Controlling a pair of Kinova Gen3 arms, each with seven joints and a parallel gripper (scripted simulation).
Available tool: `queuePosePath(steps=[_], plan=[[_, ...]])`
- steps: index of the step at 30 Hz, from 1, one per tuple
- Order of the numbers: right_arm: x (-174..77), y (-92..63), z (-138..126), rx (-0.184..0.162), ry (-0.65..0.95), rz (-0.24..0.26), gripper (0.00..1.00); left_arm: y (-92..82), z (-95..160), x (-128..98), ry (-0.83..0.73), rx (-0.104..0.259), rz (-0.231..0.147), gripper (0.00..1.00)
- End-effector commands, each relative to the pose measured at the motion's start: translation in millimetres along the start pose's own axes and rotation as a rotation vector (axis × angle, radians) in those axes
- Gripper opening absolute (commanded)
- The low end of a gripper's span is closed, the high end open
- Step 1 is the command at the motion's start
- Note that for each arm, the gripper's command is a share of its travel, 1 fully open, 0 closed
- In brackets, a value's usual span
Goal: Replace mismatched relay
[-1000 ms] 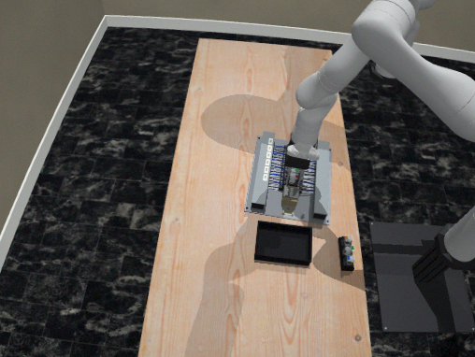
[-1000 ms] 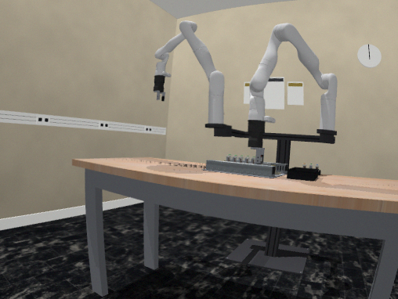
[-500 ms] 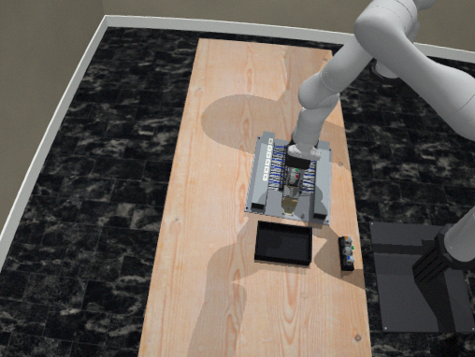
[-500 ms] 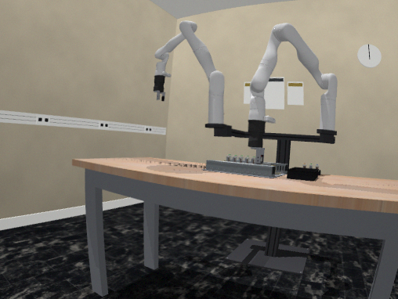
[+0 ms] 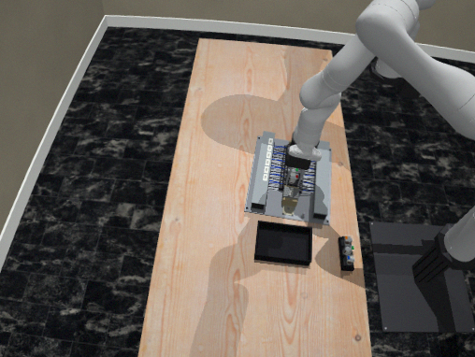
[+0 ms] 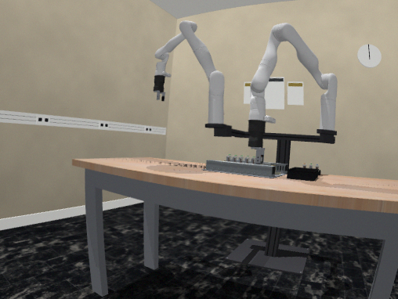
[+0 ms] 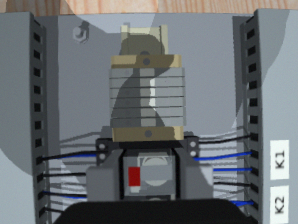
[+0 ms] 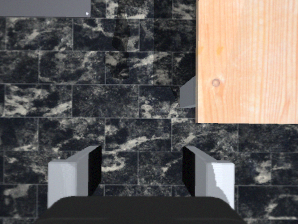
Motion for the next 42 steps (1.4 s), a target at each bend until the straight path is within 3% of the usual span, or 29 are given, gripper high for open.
queuePosePath(steps=[1, 42], plan=[[0.3, -0.6, -0.1, 0.0, 0.0, -0.002, 1.0, -1.0, 0.9, 0.8, 0.0, -0.001, -0.001, 0.0], [0.3, -0.6, -0.1, 0.0, 0.0, -0.002, 1.0, -1.2, 4.5, 1.3, 0.0, -0.044, 0.005, 0.0]])
Point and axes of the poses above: on each arm, the point where the finger pads meet when closed, its own y axis out along the fingers, its own z axis across the jaws, x = y × z, the point moved 6 cm from there along -y, back along the fingers, and after that the axes turned 8 degrees about -y, right-handed, at the moved point
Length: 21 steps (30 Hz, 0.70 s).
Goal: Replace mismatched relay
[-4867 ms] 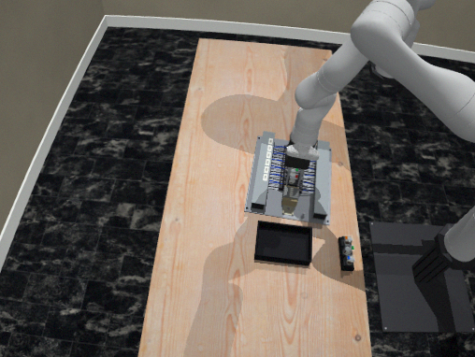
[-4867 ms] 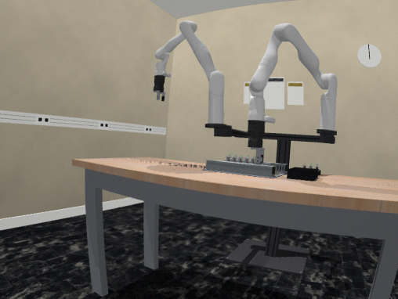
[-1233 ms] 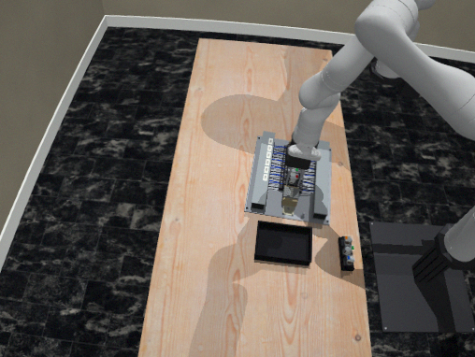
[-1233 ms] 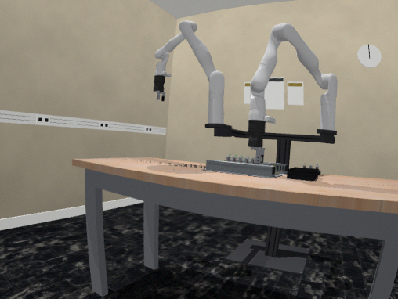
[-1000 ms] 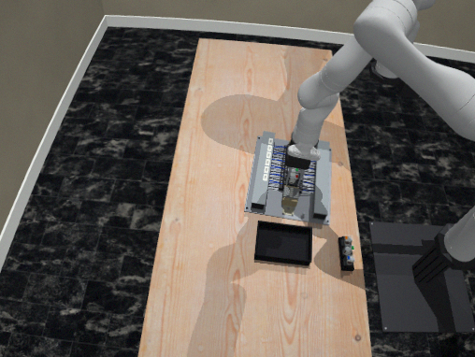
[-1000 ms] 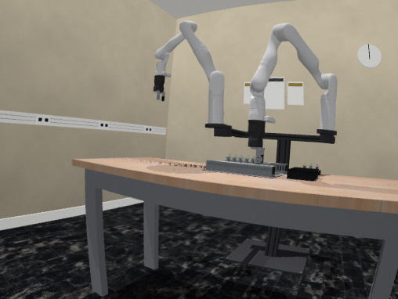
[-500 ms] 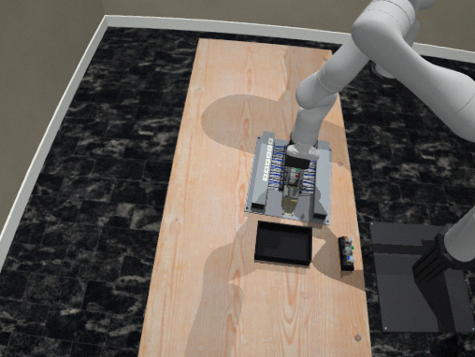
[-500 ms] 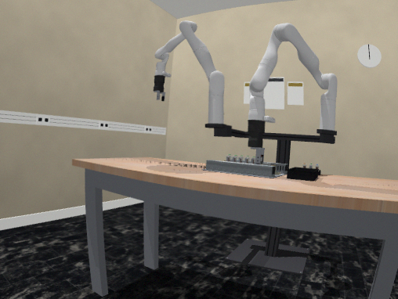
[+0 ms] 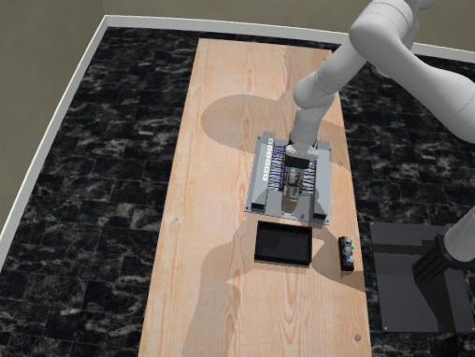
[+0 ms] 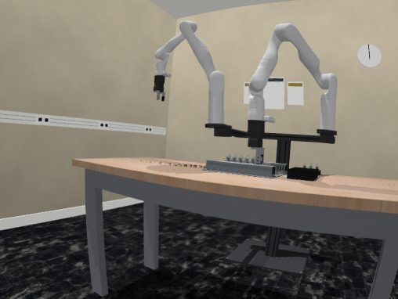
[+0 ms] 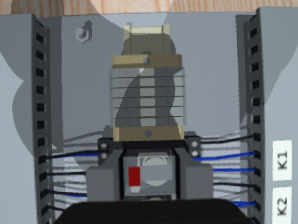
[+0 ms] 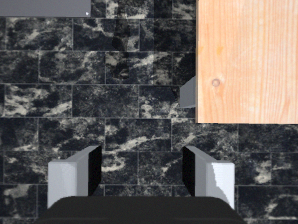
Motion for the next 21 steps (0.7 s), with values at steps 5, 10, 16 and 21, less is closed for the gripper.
queuePosePath(steps=[5, 10, 16, 21], plan=[[0.3, -0.6, -0.1, 0.0, 0.0, -0.002, 1.0, -1.2, 1.4, 0.7, 0.0, -0.004, -0.001, 0.0], [0.3, -0.6, -0.1, 0.0, 0.0, -0.002, 1.0, -1.2, 1.8, 0.8, 0.0, -0.009, 0.0, 0.0], [0.3, -0.6, -0.1, 0.0, 0.0, -0.002, 1.0, -1.3, 2.4, 0.9, 0.0, -0.016, 0.001, 0.0], [0.3, -0.6, -0.1, 0.0, 0.0, -0.002, 1.0, -1.3, 2.9, 0.9, 0.0, -0.022, 0.002, 0.0]])
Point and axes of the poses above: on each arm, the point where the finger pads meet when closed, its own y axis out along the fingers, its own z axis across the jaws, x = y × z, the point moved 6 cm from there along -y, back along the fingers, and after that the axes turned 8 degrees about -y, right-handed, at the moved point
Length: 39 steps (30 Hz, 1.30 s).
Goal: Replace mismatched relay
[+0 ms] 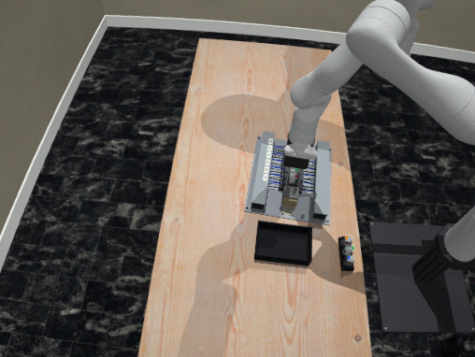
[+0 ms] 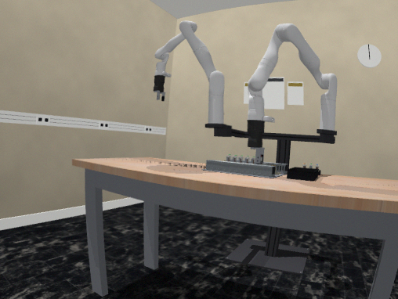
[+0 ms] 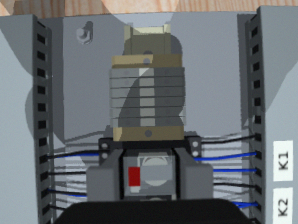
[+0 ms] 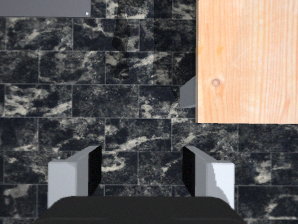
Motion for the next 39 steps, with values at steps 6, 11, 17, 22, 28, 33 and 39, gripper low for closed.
queuePosePath(steps=[6, 11, 17, 22, 28, 33, 39], plan=[[0.3, -0.6, -0.1, 0.0, 0.0, -0.002, 1.0, -1.2, 0.5, 0.6, 0.0, 0.005, -0.002, 0.0], [0.3, -0.6, -0.1, 0.0, 0.0, -0.002, 1.0, -1.3, 0.0, 0.5, 0.0, 0.011, -0.003, 0.0], [0.3, -0.6, -0.1, 0.0, 0.0, -0.002, 1.0, -1.3, -0.5, 0.5, 0.0, 0.018, -0.004, 0.0], [0.3, -0.6, -0.1, 0.0, 0.0, -0.002, 1.0, -1.3, -0.8, 0.4, 0.0, 0.021, -0.004, 0.0], [0.3, -0.6, -0.1, 0.0, 0.0, -0.002, 1.0, -1.3, -1.4, 0.3, 0.0, 0.028, -0.005, 0.0], [0.3, -0.6, -0.1, 0.0, 0.0, -0.002, 1.0, -1.4, -1.9, 0.3, 0.0, 0.034, -0.006, 0.0], [0.3, -0.6, -0.1, 0.0, 0.0, -0.002, 1.0, -1.4, -2.3, 0.2, 0.0, 0.038, -0.007, 0.0]])
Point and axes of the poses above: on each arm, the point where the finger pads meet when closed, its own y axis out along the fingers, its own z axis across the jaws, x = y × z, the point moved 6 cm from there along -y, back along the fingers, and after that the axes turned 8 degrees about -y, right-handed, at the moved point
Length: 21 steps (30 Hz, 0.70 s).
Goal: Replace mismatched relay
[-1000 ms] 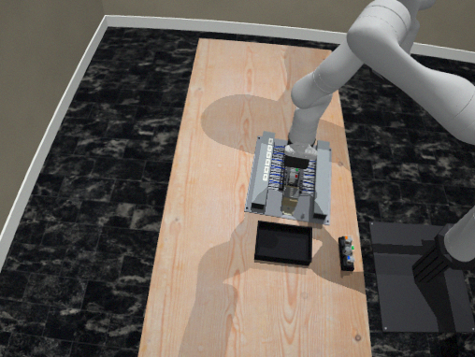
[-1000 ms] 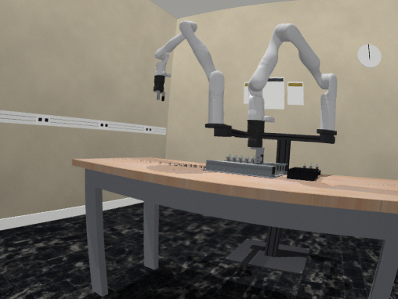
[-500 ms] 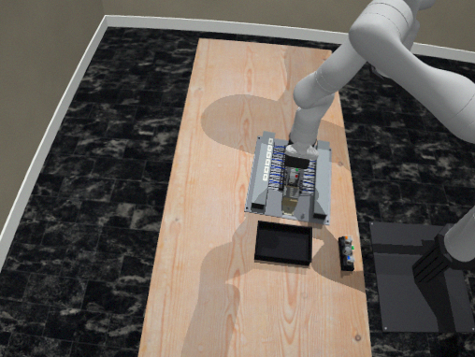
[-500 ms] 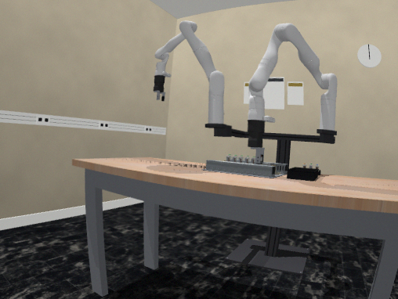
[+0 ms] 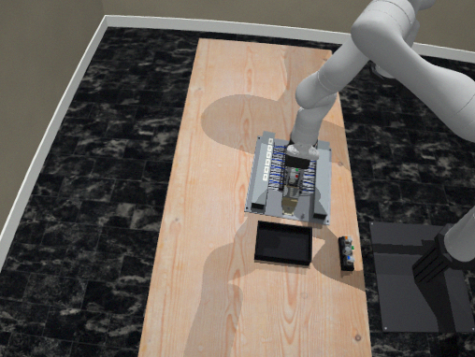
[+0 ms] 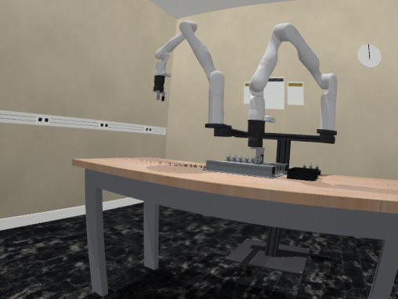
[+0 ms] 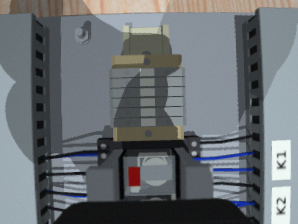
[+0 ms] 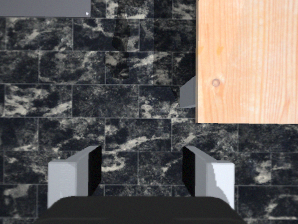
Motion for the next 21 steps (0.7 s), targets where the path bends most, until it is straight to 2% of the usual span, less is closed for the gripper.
queuePosePath(steps=[1, 21], plan=[[0.3, -0.6, -0.1, 0.0, 0.0, -0.002, 1.0, -1.2, 0.6, 0.6, 0.0, 0.005, -0.002, 0.0], [0.3, -0.6, -0.1, 0.0, 0.0, -0.002, 1.0, -1.3, -1.2, 0.4, 0.0, 0.026, -0.005, 0.0]])
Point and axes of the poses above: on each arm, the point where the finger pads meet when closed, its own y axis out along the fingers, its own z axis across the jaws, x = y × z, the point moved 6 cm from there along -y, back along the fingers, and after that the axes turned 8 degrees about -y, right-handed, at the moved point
